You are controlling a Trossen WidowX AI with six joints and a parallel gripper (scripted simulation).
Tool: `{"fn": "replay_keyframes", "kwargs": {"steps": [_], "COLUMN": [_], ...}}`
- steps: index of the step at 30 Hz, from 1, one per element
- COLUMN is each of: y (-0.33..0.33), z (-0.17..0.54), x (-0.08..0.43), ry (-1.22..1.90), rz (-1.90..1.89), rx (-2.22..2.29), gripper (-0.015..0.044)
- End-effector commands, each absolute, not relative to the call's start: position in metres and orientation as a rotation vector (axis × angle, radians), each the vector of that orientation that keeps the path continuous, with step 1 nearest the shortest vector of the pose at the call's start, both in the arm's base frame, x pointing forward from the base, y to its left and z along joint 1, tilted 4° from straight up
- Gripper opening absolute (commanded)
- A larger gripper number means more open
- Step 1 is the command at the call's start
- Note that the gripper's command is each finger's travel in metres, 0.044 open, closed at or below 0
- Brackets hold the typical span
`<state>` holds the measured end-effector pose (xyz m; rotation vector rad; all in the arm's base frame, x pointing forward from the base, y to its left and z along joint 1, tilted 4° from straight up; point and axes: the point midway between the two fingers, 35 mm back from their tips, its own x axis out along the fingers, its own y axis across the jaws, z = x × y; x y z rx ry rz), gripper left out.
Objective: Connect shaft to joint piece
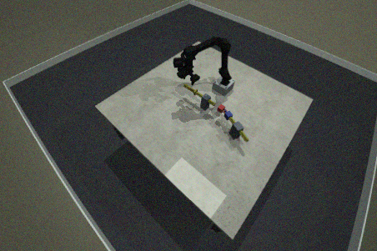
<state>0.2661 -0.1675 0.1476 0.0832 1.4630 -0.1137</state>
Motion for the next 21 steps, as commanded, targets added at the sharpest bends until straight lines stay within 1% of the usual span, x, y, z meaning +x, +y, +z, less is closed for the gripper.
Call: {"fn": "replay_keyframes", "kwargs": {"steps": [1, 8, 21], "y": [-0.185, -0.188, -0.190], "z": [0.149, 0.148, 0.129], "x": [0.261, 0.260, 0.263], "ry": [1.487, 1.492, 1.485], "rz": [-0.065, -0.072, -0.405], "rx": [-0.029, -0.032, 0.317], "gripper": [0.0440, 0.0440, 0.0440]}}
